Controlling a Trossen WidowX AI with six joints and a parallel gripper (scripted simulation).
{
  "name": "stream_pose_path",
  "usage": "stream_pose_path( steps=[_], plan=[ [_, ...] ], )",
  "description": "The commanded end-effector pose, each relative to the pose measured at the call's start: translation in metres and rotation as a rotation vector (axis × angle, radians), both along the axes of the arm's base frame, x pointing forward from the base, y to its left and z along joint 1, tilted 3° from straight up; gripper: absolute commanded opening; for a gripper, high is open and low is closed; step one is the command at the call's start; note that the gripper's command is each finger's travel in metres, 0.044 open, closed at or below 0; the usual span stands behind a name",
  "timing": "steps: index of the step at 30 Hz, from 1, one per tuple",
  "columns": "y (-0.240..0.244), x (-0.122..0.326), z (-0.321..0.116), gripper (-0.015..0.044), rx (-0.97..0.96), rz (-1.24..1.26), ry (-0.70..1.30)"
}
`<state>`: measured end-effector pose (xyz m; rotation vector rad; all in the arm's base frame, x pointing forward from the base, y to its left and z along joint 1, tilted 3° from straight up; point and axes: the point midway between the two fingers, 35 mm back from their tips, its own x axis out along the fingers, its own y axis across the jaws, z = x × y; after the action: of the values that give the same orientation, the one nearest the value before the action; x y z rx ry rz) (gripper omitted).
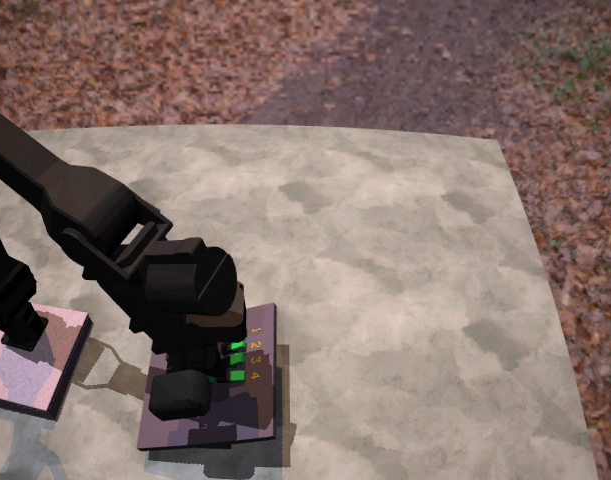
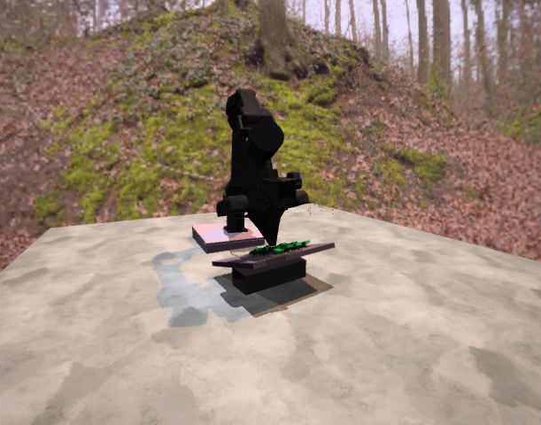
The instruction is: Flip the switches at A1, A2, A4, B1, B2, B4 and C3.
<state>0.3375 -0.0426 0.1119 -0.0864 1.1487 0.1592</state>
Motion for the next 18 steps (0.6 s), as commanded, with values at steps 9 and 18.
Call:
stream_pose_path(
  steps=[9, 18],
  plan=[
    [0.0003, -0.0006, -0.0034, 0.0, 0.003, -0.006, 0.006],
    [0.0004, -0.0002, -0.0046, 0.0, 0.003, -0.006, 0.006]
  ],
)
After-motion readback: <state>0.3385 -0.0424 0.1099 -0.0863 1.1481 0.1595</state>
